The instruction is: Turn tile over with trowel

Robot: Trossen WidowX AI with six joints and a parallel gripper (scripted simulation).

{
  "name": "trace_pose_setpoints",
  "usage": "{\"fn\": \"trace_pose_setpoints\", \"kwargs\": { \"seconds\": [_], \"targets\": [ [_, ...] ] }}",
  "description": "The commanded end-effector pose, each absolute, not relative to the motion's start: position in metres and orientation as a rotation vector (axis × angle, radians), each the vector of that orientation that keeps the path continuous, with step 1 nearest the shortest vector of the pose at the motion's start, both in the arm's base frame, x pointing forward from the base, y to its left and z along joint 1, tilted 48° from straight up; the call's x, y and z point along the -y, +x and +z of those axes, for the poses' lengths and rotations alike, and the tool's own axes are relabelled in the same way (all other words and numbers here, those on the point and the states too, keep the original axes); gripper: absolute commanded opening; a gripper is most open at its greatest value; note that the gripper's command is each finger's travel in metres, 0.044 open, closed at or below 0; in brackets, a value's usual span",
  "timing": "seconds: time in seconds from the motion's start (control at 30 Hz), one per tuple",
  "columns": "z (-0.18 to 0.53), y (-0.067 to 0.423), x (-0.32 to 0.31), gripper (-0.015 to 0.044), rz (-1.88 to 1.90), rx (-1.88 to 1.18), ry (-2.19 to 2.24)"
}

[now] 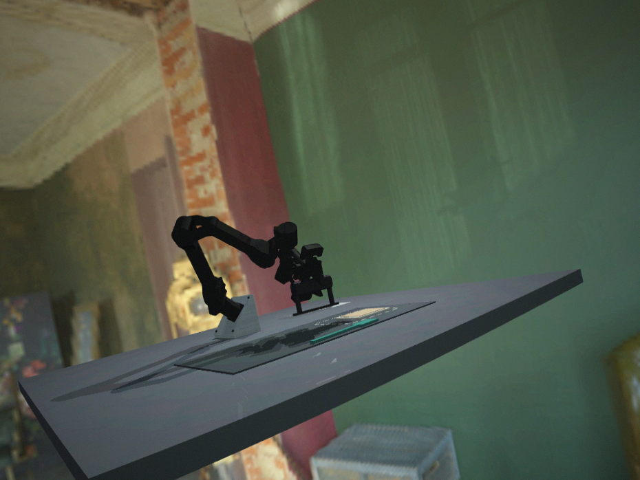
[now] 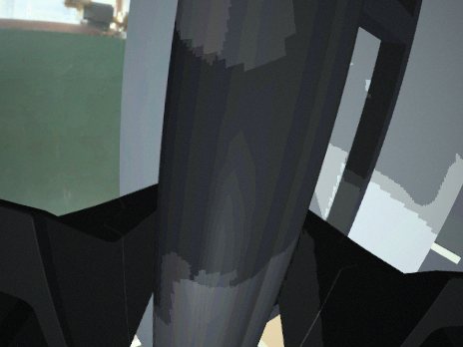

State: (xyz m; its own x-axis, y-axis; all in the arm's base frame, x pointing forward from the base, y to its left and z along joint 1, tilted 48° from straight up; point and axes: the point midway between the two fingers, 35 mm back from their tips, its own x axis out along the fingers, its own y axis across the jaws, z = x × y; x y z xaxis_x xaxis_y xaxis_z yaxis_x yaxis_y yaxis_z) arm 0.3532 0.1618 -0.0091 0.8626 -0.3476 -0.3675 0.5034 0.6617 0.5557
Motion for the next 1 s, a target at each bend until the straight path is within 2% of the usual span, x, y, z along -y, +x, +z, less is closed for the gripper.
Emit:
{"fn": "trace_pose_setpoints", "kwargs": {
  "seconds": [0.0,0.27,0.97],
  "targets": [
    [-0.017,0.356,-0.164,0.0000,-0.483,-0.233,0.705],
    [-0.022,0.357,-0.162,0.0000,-0.483,-0.233,0.705],
    [0.038,0.359,-0.155,0.0000,-0.483,-0.234,0.704]
  ]
}}
